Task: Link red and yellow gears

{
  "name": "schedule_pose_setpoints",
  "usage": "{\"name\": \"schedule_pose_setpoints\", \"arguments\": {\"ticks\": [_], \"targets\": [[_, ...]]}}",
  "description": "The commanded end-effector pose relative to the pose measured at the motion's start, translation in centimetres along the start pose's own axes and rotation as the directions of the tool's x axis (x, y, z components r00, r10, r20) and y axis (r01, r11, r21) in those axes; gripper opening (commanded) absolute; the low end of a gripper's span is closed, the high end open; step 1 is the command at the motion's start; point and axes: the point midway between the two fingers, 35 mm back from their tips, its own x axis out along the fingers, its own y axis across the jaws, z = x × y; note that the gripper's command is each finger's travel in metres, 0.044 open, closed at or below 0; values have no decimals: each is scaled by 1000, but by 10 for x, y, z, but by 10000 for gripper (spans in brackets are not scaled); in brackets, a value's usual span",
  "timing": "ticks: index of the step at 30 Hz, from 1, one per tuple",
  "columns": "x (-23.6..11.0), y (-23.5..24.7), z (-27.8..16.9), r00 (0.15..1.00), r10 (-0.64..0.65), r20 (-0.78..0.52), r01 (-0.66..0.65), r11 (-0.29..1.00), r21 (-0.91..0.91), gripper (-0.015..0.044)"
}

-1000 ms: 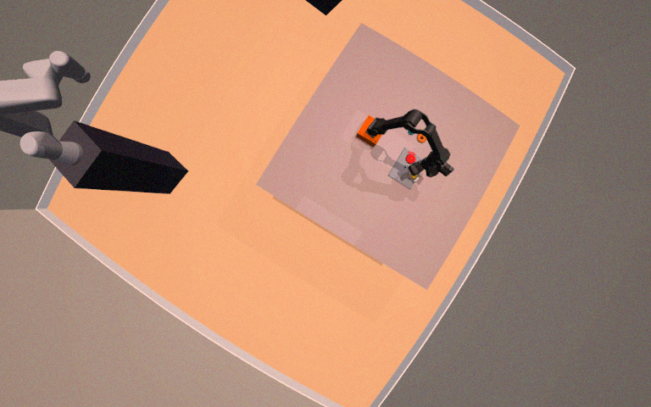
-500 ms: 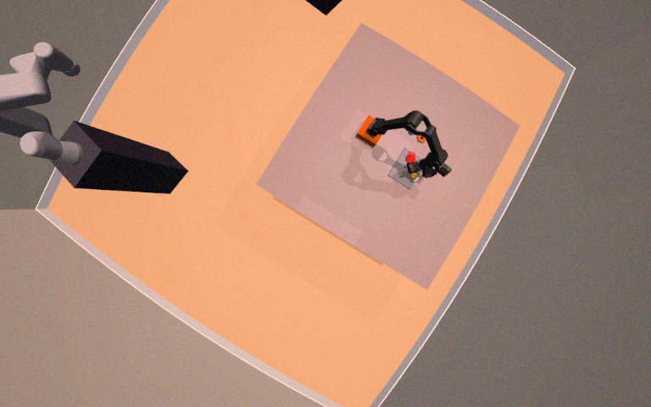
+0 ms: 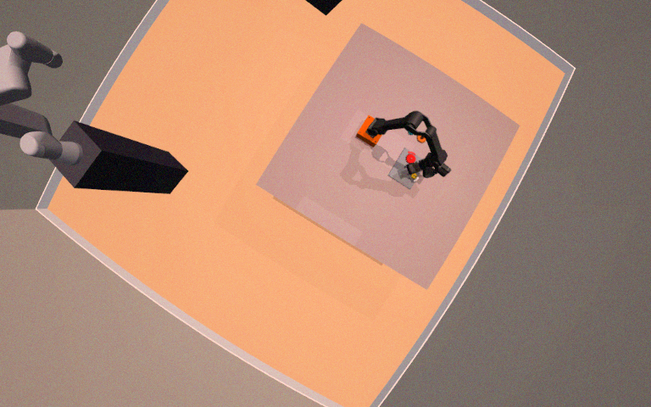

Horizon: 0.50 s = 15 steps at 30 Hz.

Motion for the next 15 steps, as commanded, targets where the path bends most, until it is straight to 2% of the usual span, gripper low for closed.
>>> {"name": "schedule_pose_setpoints", "arguments": {"ticks": [1,12,15], "targets": [[1,0,0,1000,-1,3,1,998,-67,0],[4,-1,1,1000,-1,3,1,983,-182,0],[3,-1,1,1000,-1,3,1,987,-161,79]]}}
